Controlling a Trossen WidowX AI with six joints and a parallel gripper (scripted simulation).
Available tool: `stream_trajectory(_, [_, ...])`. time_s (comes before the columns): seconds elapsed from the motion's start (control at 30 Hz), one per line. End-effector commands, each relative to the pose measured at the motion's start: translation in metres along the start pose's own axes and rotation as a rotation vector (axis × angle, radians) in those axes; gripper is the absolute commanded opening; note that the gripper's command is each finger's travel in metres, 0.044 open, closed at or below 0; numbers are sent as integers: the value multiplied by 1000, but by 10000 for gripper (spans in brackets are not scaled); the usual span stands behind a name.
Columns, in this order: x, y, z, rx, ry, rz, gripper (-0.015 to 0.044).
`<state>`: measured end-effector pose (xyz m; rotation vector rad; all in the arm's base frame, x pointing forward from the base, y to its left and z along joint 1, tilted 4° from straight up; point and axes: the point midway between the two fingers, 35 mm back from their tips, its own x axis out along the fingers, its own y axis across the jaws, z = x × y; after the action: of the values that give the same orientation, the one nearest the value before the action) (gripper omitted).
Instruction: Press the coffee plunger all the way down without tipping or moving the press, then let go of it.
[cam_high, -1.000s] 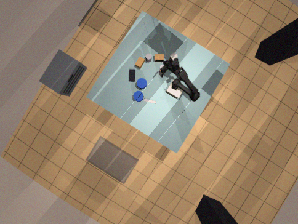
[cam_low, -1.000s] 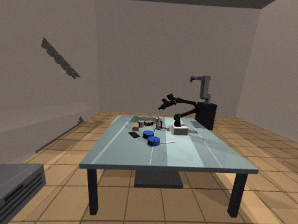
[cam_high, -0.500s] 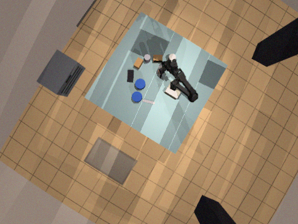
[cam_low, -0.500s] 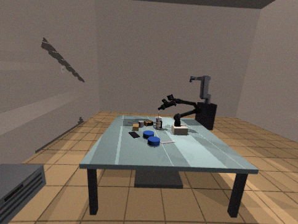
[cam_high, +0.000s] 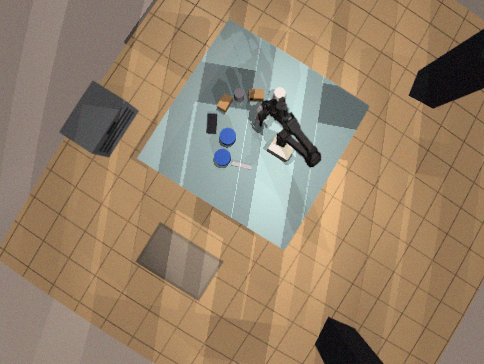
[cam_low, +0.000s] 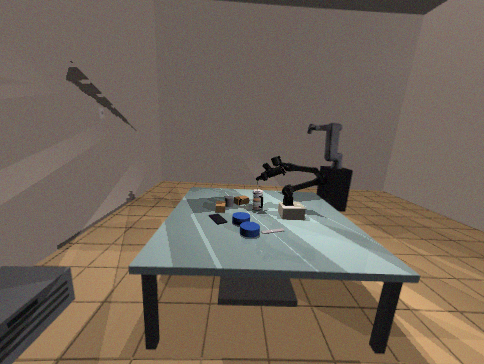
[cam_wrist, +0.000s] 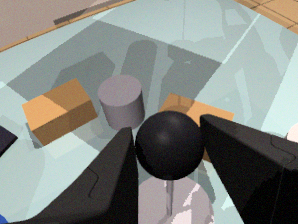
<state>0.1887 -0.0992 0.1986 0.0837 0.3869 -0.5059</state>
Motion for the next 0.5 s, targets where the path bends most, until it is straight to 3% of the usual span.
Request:
stream_trajectory(0.0, [9,0,-23,-8,53,2,120])
stream_trajectory(0.47, [21,0,-42,-8,53,2,120])
